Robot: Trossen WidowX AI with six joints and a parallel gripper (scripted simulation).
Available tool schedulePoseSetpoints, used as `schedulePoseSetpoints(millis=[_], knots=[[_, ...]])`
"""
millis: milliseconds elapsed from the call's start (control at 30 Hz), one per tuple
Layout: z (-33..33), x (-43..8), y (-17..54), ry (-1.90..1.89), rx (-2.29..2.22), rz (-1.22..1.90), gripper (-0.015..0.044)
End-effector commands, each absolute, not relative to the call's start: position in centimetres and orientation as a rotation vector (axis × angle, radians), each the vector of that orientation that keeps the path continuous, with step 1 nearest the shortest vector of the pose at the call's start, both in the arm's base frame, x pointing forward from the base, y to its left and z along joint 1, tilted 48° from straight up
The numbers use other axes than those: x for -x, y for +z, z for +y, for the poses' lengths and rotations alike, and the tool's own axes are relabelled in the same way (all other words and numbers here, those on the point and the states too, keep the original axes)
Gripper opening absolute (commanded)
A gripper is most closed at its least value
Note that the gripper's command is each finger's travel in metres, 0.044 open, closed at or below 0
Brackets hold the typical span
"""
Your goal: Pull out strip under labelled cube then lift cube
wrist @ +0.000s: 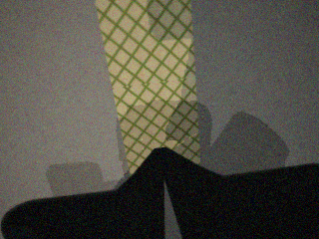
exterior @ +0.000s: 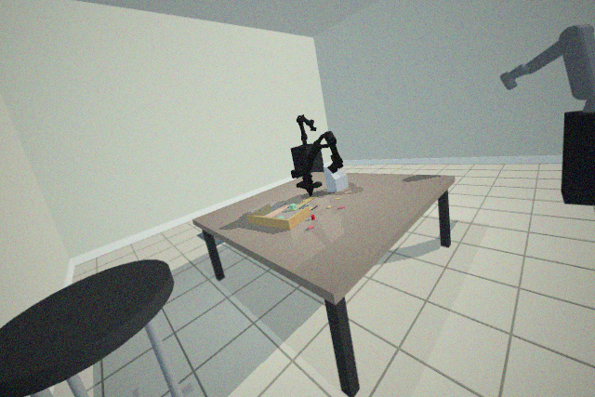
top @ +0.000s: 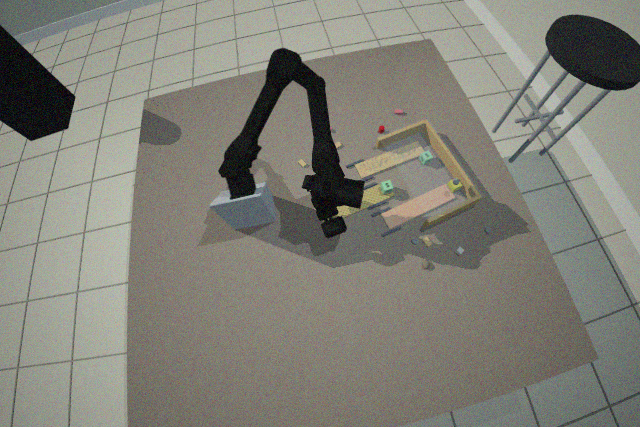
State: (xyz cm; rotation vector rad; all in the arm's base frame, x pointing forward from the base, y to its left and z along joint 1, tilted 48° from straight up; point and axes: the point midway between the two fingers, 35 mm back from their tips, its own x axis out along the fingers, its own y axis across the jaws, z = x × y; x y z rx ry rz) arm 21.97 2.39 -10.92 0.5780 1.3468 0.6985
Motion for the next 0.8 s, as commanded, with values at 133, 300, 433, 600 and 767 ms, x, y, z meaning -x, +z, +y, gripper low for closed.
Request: schedulePoseSetpoints(millis=[133,300,433,600,767], knots=[[-0.2,-22.6,-8.9,0.697,-0.564,1.345,0.0],[0.1,-23.7,-8.6,0.657,-0.613,1.37,0.0079],[0.1,-24.9,-8.3,0.634,-0.642,1.383,0.0184],[0.0,-26.7,-7.8,0.635,-0.641,1.382,0.0315],[-0.1,-28.3,-7.4,0.635,-0.641,1.381,0.044]])
